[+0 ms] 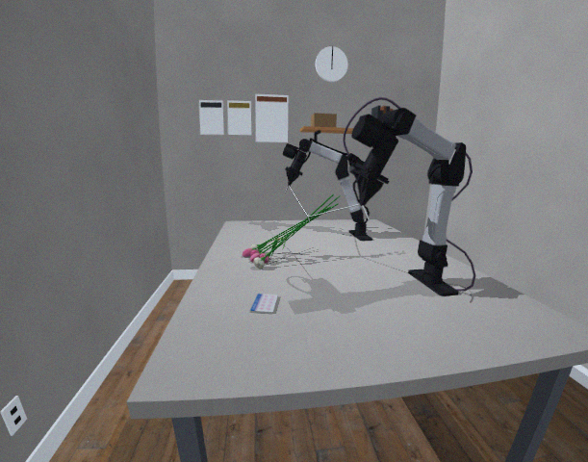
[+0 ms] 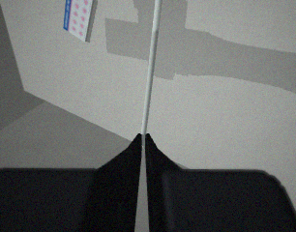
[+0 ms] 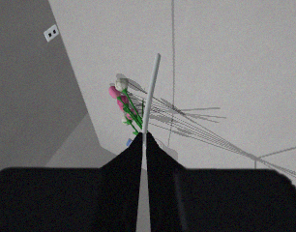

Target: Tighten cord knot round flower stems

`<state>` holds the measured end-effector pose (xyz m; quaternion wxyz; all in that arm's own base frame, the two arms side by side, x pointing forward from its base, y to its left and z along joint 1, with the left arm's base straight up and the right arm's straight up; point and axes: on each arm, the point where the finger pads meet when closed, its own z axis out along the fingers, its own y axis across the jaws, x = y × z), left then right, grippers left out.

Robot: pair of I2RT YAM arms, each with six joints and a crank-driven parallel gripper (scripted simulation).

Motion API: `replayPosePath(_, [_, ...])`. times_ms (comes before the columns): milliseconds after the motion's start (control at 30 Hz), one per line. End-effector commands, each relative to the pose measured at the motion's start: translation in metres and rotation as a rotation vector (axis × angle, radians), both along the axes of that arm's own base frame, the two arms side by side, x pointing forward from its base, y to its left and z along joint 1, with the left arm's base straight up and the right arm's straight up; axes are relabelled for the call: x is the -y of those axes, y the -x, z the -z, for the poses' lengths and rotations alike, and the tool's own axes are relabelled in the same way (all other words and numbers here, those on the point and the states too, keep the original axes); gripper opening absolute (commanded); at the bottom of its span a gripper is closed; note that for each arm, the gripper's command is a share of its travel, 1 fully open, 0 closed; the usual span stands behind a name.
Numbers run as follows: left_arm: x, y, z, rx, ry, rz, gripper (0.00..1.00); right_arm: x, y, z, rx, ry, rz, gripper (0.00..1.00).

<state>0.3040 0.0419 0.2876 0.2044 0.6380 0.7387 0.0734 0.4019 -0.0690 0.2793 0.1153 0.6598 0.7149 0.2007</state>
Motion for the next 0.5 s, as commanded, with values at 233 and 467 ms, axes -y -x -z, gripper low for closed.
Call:
replayPosePath(233, [-0.032, 0.011, -0.008, 0.045, -0.023, 0.027, 0.00, 0.037, -0.012, -0.010, 0.082, 0.035, -0.011, 0.00])
replayPosePath(467, [-0.034, 0.011, -0.005, 0.040, -0.028, 0.020, 0.00, 0.038, -0.012, -0.013, 0.100, 0.050, -0.005, 0.00])
